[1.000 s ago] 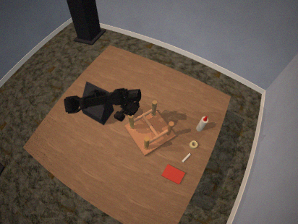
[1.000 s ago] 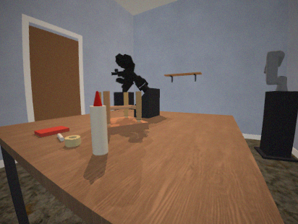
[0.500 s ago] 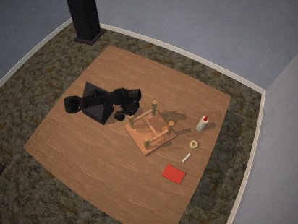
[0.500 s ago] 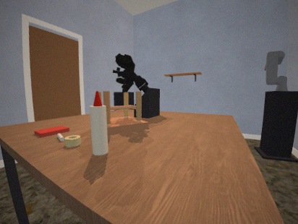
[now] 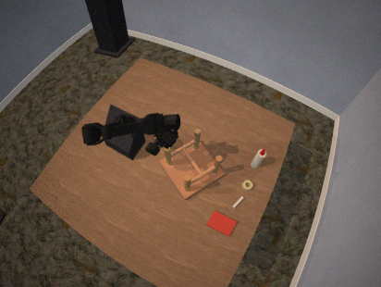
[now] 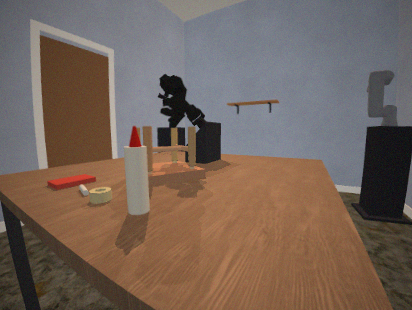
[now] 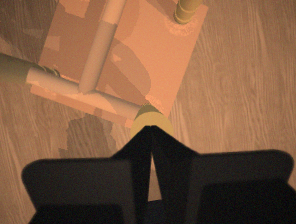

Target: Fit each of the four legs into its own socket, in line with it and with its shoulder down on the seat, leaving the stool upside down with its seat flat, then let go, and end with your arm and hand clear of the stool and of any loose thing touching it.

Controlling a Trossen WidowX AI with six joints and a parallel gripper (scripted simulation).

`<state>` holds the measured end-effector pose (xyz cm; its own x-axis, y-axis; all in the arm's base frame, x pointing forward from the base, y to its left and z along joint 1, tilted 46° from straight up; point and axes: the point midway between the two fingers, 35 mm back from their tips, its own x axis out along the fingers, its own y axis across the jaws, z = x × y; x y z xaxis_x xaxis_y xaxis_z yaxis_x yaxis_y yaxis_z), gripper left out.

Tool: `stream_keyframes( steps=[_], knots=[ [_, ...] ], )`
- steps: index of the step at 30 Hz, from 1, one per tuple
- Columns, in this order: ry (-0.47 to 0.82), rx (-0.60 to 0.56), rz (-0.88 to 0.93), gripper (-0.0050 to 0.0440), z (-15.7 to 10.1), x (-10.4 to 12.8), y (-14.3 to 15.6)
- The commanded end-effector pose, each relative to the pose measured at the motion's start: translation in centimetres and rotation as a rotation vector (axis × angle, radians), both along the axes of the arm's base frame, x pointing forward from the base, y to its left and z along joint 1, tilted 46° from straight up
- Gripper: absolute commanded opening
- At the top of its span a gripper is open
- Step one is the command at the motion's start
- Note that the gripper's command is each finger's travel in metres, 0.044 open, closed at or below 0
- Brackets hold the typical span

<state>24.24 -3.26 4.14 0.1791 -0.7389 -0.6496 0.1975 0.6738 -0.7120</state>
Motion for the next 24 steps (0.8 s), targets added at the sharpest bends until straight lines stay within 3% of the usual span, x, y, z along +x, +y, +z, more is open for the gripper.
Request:
stream_keyframes(
  steps=[1, 24],
  knots=[
    [-0.003, 0.005, -0.021, 0.0000, -0.44, 0.07, -0.56],
    [-0.003, 0.005, -0.021, 0.0000, -0.62, 0.05, -0.74]
  ],
)
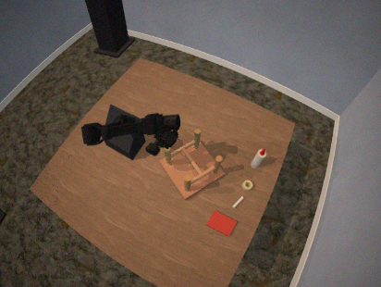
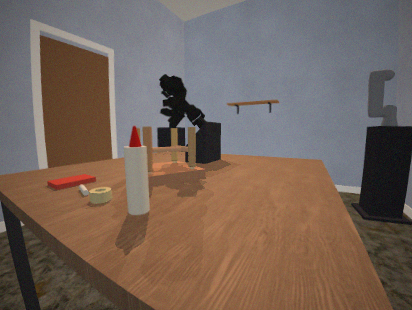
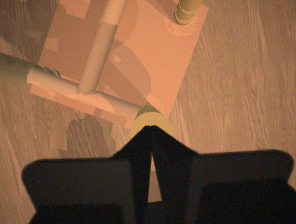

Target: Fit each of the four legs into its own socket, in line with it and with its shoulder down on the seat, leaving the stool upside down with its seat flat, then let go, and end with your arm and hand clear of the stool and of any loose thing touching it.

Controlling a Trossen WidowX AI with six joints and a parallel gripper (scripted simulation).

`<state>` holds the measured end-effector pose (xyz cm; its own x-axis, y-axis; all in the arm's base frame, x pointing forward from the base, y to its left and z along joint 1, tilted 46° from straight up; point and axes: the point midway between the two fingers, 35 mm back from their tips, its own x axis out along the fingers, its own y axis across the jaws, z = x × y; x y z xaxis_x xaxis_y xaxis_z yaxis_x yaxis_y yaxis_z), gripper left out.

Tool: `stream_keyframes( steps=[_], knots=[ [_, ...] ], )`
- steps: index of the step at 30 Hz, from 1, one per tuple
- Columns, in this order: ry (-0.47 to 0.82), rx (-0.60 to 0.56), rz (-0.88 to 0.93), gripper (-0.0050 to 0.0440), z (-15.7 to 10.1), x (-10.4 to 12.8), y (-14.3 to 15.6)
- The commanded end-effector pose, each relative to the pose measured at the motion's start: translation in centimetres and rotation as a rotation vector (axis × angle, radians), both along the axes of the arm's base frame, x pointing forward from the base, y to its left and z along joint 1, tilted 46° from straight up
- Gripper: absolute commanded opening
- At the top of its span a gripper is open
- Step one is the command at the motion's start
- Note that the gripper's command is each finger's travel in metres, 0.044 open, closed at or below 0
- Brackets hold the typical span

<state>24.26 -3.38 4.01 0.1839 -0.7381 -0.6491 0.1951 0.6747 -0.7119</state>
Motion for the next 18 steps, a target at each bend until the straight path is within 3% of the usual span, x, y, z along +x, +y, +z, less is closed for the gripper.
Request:
stream_keyframes(
  steps=[1, 18],
  knots=[
    [-0.001, 0.005, -0.026, 0.0000, -0.50, 0.03, -0.64],
    [-0.001, 0.005, -0.026, 0.0000, -0.64, 0.01, -0.78]
  ],
)
